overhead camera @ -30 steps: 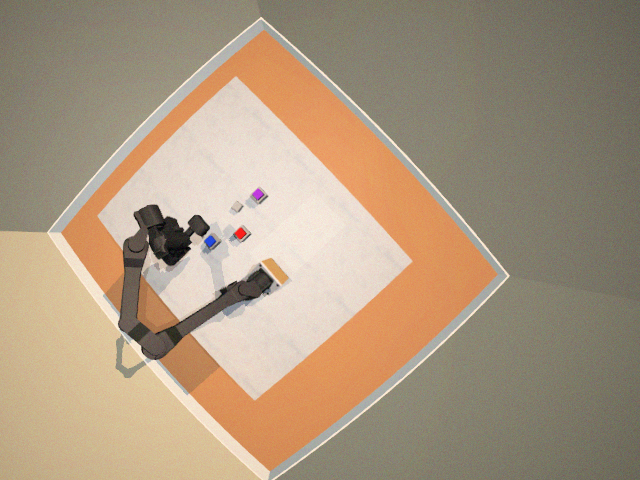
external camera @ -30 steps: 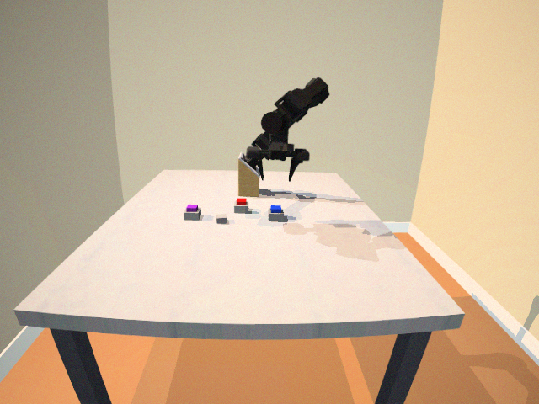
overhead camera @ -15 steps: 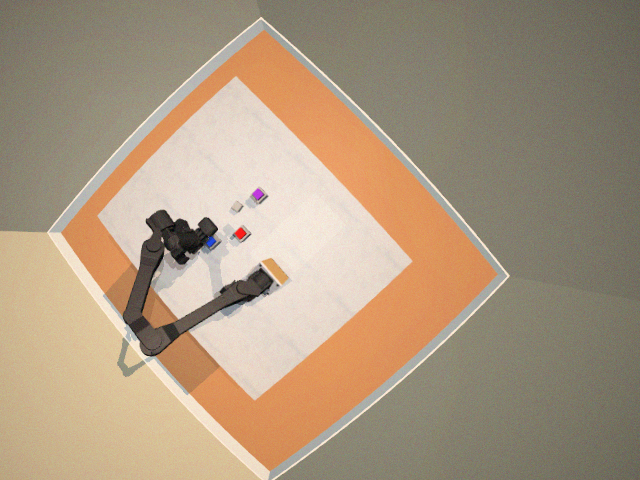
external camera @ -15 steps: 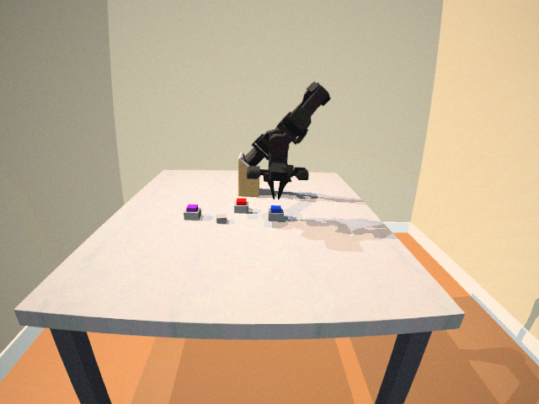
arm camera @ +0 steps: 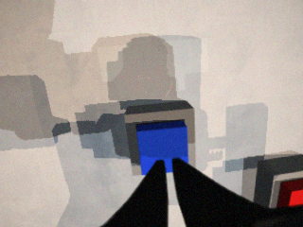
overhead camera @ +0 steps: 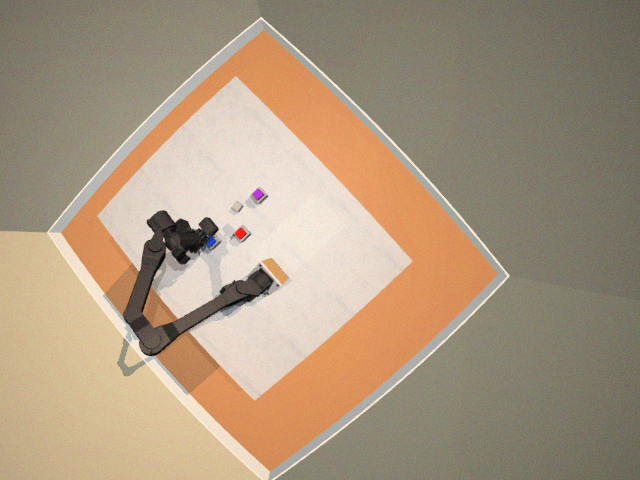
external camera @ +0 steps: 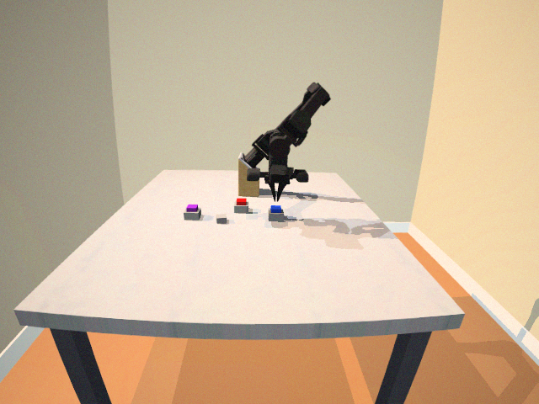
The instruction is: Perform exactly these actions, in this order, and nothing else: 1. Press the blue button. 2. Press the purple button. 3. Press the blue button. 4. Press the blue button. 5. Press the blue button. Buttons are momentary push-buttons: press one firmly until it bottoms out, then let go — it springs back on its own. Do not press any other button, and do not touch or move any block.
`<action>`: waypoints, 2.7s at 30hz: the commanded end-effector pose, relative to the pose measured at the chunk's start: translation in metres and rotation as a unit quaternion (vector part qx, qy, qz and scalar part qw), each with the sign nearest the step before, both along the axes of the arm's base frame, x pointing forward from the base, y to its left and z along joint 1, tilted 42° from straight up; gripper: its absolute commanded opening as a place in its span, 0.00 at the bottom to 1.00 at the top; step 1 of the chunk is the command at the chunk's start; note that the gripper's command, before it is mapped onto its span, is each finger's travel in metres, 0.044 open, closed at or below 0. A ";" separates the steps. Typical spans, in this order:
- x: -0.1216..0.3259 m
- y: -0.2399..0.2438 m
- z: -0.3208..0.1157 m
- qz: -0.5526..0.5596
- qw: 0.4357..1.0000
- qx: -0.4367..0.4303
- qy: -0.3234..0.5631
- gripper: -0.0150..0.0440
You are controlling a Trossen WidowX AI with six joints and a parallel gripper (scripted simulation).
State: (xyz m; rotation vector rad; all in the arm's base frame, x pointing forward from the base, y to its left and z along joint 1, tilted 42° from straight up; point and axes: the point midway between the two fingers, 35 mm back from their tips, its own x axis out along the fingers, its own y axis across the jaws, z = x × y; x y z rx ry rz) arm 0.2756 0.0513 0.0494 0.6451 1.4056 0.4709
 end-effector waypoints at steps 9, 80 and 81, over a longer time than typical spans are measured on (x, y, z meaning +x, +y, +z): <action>0.001 0.014 -0.015 0.000 1.000 0.004 0.003 0.29; -0.026 -0.238 -0.139 -0.001 1.000 -0.005 0.004 0.29; -0.023 -0.227 -0.152 -0.001 1.000 -0.005 0.003 0.29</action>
